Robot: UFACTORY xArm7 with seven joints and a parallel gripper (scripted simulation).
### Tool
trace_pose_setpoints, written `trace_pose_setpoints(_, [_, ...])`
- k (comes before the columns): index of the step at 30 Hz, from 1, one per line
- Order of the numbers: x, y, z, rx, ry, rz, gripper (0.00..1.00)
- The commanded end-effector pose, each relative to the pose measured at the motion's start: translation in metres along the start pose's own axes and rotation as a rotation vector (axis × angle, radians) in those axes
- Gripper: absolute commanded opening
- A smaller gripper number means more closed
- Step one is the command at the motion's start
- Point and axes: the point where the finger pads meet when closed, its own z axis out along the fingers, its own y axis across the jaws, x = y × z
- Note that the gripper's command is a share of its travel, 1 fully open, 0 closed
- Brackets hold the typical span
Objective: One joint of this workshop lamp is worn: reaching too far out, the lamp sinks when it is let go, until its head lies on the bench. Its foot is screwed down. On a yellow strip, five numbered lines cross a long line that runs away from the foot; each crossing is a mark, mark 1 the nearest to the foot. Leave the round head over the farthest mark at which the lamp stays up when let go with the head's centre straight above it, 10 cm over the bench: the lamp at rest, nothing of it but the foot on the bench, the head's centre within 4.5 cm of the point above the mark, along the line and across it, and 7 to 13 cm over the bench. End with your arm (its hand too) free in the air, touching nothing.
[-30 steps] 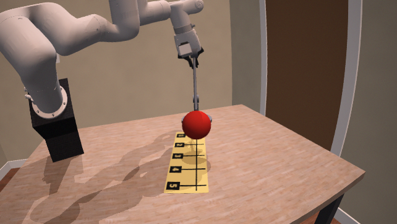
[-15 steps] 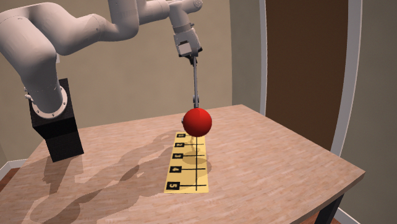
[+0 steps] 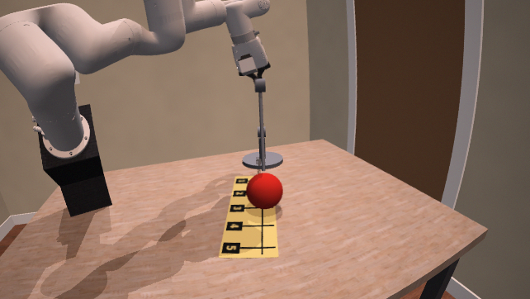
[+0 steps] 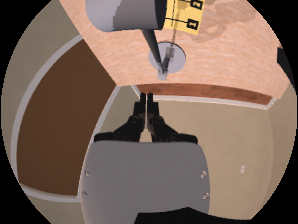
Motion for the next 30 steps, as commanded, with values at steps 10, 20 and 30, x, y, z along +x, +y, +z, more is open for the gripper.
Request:
trace_pose_setpoints(10, [-0.0023,-0.0013,-0.0011,-0.119,0.200,0.000,0.00])
trace_pose_setpoints(20, [-0.0026,-0.0012,-0.0004,-0.120,0.198,0.001,0.00])
trace_pose_setpoints(30, [-0.0020,-0.0009,-0.0005,-0.050,0.081,0.001,1.00])
